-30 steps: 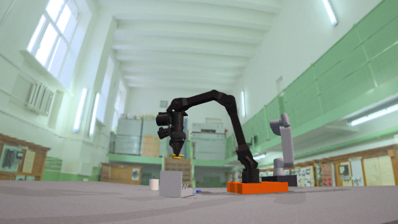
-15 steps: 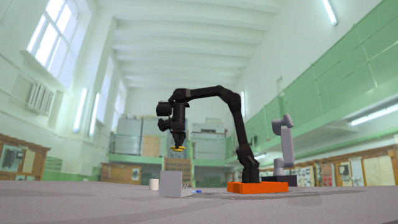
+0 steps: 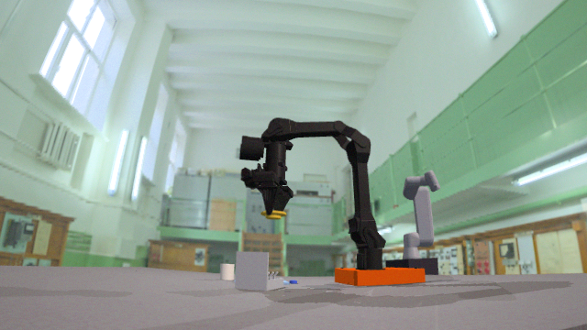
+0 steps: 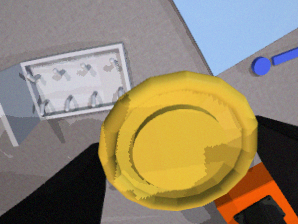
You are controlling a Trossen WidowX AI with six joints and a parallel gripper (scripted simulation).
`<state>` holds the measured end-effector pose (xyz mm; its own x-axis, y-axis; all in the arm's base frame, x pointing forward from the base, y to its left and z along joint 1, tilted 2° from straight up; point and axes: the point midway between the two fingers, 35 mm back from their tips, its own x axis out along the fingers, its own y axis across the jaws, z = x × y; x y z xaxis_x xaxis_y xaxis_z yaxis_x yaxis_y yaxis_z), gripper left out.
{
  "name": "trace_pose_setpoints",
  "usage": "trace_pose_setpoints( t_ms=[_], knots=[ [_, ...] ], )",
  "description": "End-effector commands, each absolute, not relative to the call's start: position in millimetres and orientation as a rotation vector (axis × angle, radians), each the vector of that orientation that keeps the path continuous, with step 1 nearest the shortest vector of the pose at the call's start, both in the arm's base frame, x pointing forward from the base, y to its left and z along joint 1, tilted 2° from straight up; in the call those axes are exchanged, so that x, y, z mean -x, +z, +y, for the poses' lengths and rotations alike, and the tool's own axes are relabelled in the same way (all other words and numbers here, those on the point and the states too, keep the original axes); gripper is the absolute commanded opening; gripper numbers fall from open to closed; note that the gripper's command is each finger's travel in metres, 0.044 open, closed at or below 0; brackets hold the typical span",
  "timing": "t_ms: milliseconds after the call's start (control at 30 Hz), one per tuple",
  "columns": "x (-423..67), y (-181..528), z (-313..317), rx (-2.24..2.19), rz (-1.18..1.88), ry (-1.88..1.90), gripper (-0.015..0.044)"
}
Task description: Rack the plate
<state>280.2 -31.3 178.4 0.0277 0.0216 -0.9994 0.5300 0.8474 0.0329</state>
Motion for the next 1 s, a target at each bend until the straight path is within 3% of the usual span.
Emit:
trace_pose_setpoints(
  t_ms=[0,967],
  knots=[
    [-283,172,-29,-0.480,1.501,-0.391,0.0000],
    [-366,78,-23,-0.553,1.089,0.297,0.0000]
  ],
)
